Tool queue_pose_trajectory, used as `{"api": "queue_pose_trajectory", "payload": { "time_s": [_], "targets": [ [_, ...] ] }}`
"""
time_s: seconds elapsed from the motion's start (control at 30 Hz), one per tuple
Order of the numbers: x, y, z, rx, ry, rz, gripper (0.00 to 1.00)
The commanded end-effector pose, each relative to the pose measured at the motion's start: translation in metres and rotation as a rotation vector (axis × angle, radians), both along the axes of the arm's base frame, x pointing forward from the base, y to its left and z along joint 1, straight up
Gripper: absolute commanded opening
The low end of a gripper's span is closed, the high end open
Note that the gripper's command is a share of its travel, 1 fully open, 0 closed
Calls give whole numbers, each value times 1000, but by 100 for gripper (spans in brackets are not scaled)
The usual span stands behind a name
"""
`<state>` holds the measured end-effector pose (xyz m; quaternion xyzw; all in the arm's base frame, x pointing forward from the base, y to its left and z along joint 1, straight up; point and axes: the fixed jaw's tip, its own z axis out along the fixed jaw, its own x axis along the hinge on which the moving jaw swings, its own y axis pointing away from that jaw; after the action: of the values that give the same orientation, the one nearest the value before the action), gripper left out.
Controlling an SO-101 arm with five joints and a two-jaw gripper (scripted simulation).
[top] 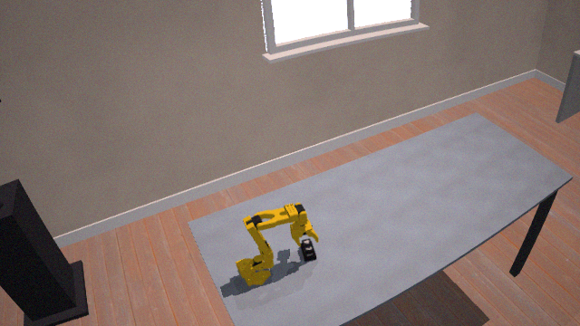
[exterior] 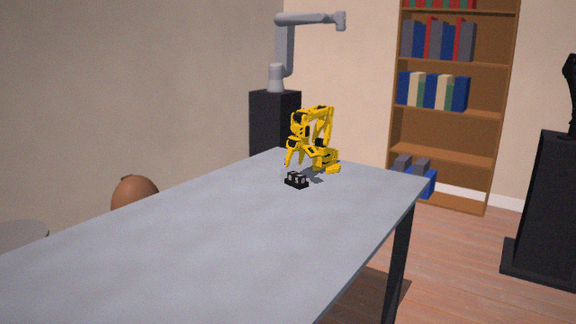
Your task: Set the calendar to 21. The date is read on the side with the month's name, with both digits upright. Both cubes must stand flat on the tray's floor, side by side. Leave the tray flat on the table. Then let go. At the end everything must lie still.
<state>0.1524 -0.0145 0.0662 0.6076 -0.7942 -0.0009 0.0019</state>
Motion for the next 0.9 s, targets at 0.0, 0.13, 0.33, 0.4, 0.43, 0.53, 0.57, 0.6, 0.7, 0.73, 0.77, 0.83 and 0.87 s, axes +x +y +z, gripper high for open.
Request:
{"api": "queue_pose_trajectory", "payload": {
  "time_s": [0.0, 0.13, 0.33, 0.4, 0.43, 0.53, 0.57, 0.6, 0.7, 0.73, 0.77, 0.83, 0.87],
  "targets": [
    [6, 1, 3, -2, -35, 12, 35],
    [6, 1, -1, -2, -35, 12, 35],
    [7, 1, -6, -2, -34, 12, 35],
    [7, 1, -9, -2, -34, 12, 35],
    [7, 1, -11, -2, -34, 12, 35],
    [7, 0, -16, -2, -34, 12, 35],
    [7, 0, -17, -2, -34, 12, 35],
    [7, 0, -19, -2, -34, 12, 35],
    [7, 1, -24, -2, -34, 12, 35],
    [7, 1, -25, -2, -34, 12, 35],
    [7, 1, -26, -2, -34, 12, 35],
    [7, 1, -26, -2, -34, 12, 35],
    [7, 1, -28, -2, -34, 12, 35]
  ]
}}
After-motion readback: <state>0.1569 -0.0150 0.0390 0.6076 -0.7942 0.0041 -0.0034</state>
